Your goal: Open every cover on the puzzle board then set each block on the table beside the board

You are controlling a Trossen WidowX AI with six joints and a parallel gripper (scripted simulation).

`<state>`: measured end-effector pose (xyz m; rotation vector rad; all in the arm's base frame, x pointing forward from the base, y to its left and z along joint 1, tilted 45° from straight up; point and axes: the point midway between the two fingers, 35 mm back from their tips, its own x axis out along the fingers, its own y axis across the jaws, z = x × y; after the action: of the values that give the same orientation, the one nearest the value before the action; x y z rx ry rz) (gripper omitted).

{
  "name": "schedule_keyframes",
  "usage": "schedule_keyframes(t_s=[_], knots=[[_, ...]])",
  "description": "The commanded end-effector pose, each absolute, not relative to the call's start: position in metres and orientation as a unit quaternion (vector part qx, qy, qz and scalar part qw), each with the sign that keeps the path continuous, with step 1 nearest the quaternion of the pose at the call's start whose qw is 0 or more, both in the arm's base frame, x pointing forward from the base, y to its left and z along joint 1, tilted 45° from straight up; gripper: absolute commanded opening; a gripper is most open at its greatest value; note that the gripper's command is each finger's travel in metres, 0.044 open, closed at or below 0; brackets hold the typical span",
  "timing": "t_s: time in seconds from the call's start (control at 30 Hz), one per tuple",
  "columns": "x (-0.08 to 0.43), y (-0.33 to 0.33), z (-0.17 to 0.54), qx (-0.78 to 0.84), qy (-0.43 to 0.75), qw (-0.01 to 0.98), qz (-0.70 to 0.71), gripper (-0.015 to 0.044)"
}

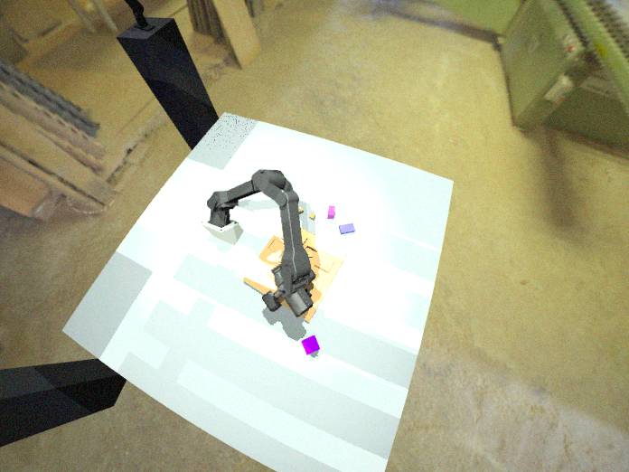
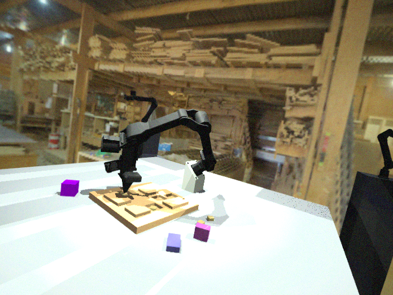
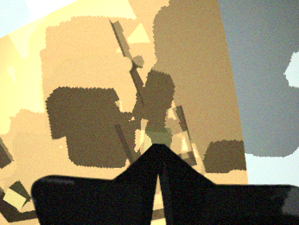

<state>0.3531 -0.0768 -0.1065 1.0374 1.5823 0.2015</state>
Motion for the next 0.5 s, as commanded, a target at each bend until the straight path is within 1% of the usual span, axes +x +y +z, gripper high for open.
schedule_keyframes(t_s=[0.0, 0.03, 0.07, 0.2, 0.23, 0.47], knots=[[0.355, -0.083, -0.101, 0.445, 0.676, 0.582, 0.082, 0.0000], [0.355, -0.083, -0.100, 0.445, 0.676, 0.581, 0.081, 0.0000], [0.353, -0.079, -0.104, 0.445, 0.678, 0.579, 0.085, 0.0026], [0.353, -0.094, -0.090, 0.445, 0.677, 0.580, 0.083, 0.0131], [0.353, -0.099, -0.085, 0.445, 0.677, 0.580, 0.082, 0.0144], [0.351, -0.119, -0.065, 0.445, 0.677, 0.581, 0.080, 0.0144]])
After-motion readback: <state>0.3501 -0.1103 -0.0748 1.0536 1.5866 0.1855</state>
